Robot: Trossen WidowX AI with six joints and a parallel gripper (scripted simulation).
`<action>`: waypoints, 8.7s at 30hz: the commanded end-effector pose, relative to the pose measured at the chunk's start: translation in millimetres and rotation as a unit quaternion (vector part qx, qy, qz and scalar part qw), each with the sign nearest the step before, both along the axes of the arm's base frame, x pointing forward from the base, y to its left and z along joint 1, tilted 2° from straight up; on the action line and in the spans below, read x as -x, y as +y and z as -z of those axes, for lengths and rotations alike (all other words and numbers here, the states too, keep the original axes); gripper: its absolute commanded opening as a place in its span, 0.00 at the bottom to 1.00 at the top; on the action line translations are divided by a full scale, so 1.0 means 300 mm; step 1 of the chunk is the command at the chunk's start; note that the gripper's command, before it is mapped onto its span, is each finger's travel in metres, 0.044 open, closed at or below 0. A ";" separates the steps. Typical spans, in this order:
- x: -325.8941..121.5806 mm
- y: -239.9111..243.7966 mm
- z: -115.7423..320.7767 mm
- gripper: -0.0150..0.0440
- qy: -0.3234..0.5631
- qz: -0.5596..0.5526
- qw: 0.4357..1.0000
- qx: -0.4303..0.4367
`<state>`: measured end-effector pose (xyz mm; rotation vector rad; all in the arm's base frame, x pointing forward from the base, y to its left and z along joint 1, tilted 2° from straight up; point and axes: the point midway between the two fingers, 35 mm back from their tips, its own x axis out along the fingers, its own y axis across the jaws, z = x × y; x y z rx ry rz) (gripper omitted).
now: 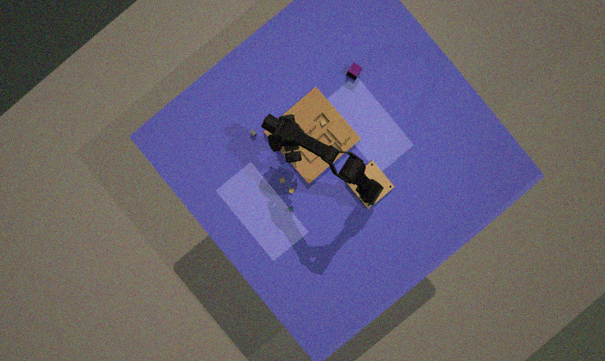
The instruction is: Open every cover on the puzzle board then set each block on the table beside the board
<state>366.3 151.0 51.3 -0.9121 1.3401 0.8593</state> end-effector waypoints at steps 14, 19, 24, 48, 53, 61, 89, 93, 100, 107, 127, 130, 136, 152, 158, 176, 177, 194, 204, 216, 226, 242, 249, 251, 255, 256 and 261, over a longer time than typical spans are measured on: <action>0.001 0.003 -0.078 0.39 -0.002 0.000 1.000 0.000; 0.003 0.003 -0.100 0.39 -0.001 0.000 1.000 0.000; 0.006 0.002 -0.122 0.39 -0.001 0.000 1.000 0.000; 0.017 0.003 -0.300 0.39 -0.001 -0.001 1.000 0.000; 0.005 -0.042 -0.301 0.39 -0.001 -0.001 1.000 0.001; -0.014 -0.146 -0.303 0.39 -0.001 -0.001 1.000 0.002; -0.011 -0.515 -0.308 0.39 0.000 -0.001 1.000 0.006; -0.002 -0.568 -0.309 0.39 0.000 -0.001 1.000 0.006; 0.021 -0.658 -0.309 0.39 0.000 0.000 1.000 0.007; 0.050 -0.745 -0.310 0.39 0.000 0.000 1.000 0.008; 0.166 -0.973 -0.309 0.39 0.001 0.000 1.000 0.011; 0.187 -1.004 -0.309 0.39 0.001 0.000 1.000 0.012; 0.227 -1.056 -0.308 0.39 0.001 0.000 1.000 0.013; 0.215 -1.066 -0.235 0.39 0.001 0.000 1.000 0.013; 0.211 -1.068 -0.203 0.39 0.001 0.000 1.000 0.013; 0.204 -1.072 -0.104 0.39 0.001 0.000 1.000 0.013; 0.204 -1.072 -0.099 0.39 0.001 0.000 1.000 0.013; 0.207 -1.072 -0.006 0.39 0.001 0.000 1.000 0.013; 0.212 -1.069 0.046 0.39 0.001 0.000 1.000 0.013; 0.211 -1.072 0.038 0.79 0.002 0.002 1.000 0.016; 0.208 -1.073 -0.019 1.00 0.002 0.002 1.000 0.015; 0.220 -1.064 -0.188 1.00 0.001 0.000 1.000 0.013; 0.208 -1.037 -0.215 0.87 0.000 0.031 0.999 0.011; 0.188 -1.005 -0.215 0.78 -0.001 0.074 0.997 0.008; 0.150 -0.937 -0.214 0.60 -0.003 0.159 0.987 0.002; 0.141 -0.920 -0.214 0.56 -0.003 0.180 0.984 0.001; 0.108 -0.827 -0.213 0.33 -0.005 0.290 0.957 -0.006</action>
